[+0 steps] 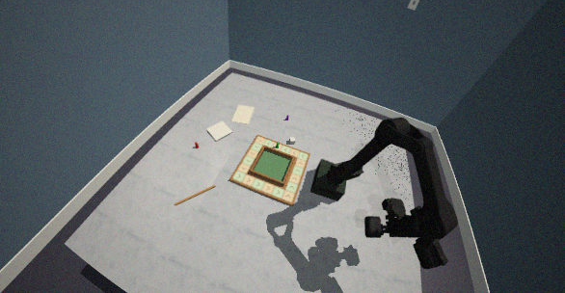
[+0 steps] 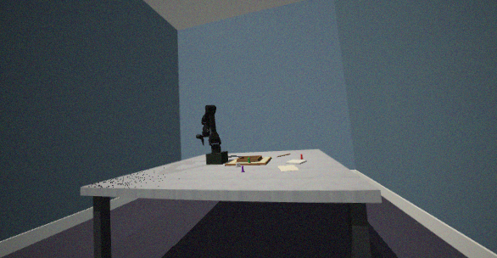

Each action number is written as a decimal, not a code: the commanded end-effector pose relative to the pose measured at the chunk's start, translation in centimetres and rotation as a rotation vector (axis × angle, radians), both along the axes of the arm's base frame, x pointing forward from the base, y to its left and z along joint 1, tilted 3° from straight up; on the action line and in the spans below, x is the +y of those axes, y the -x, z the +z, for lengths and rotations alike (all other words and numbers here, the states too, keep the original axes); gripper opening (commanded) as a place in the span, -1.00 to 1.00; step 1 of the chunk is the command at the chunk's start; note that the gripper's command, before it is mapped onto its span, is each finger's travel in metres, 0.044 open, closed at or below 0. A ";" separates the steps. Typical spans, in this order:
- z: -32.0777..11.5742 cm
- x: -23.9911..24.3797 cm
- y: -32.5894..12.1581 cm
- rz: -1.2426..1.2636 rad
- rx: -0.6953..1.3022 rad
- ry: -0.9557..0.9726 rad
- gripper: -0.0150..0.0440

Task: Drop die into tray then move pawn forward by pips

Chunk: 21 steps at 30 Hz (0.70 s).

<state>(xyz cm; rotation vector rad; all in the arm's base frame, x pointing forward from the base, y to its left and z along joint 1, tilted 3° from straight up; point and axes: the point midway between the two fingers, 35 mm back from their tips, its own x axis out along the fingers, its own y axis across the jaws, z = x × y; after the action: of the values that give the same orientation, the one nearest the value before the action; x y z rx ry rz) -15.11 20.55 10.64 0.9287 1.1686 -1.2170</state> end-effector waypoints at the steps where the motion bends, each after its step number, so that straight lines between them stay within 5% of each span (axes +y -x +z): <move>1: -1.3 3.0 -5.2 -0.322 -0.055 0.009 0.44; 11: -2.8 5.7 -18.1 -1.053 -0.116 0.006 0.44; 21: -4.3 1.9 -31.0 -1.804 -0.176 0.029 0.44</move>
<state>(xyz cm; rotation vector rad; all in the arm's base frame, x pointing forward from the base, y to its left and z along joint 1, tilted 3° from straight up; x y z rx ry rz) 11.60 24.74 7.31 1.9788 0.1340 -2.2163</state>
